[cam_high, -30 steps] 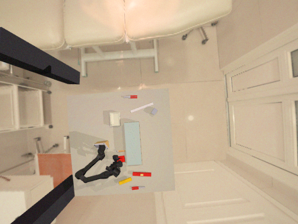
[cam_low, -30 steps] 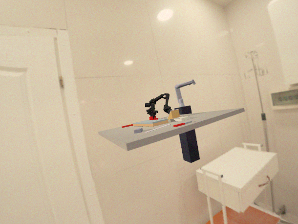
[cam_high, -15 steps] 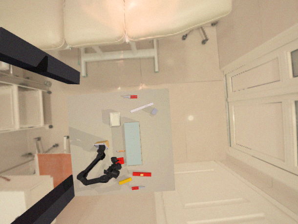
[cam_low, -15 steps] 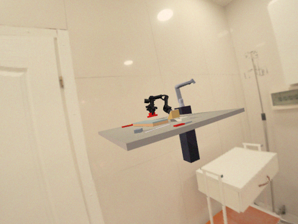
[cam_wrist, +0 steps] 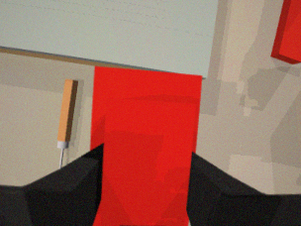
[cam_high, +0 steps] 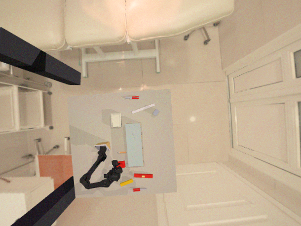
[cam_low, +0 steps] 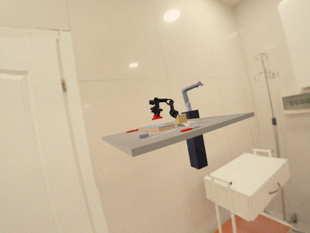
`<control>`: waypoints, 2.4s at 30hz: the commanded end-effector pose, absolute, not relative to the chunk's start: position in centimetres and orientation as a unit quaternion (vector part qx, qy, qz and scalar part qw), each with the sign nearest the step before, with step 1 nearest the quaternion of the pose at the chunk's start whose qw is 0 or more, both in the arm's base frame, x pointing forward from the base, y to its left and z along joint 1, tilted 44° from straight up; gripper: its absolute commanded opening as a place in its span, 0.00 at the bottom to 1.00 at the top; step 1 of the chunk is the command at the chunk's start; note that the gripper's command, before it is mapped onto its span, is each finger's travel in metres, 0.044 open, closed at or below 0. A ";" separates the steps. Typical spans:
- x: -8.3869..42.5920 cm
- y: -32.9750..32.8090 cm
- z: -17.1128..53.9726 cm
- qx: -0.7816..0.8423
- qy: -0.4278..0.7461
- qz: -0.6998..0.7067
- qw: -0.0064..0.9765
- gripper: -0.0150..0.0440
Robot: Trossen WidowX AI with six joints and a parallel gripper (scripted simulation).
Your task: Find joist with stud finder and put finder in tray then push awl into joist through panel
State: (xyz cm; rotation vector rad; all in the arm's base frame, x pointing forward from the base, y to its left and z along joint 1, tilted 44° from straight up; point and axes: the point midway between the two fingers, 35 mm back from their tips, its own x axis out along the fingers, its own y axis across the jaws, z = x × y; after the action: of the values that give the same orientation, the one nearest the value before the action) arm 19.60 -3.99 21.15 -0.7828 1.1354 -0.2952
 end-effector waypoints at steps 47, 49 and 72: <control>35.4 -1.7 22.6 -0.337 0.508 -0.162 0.776 0.25; 35.4 -1.8 22.4 -0.336 0.508 -0.162 0.776 0.25; 36.0 -4.1 20.1 -0.337 0.508 -0.163 0.776 0.25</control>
State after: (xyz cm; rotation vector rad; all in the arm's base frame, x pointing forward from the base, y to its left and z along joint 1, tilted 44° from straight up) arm 36.01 -3.89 20.25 -0.7288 1.1043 -0.3580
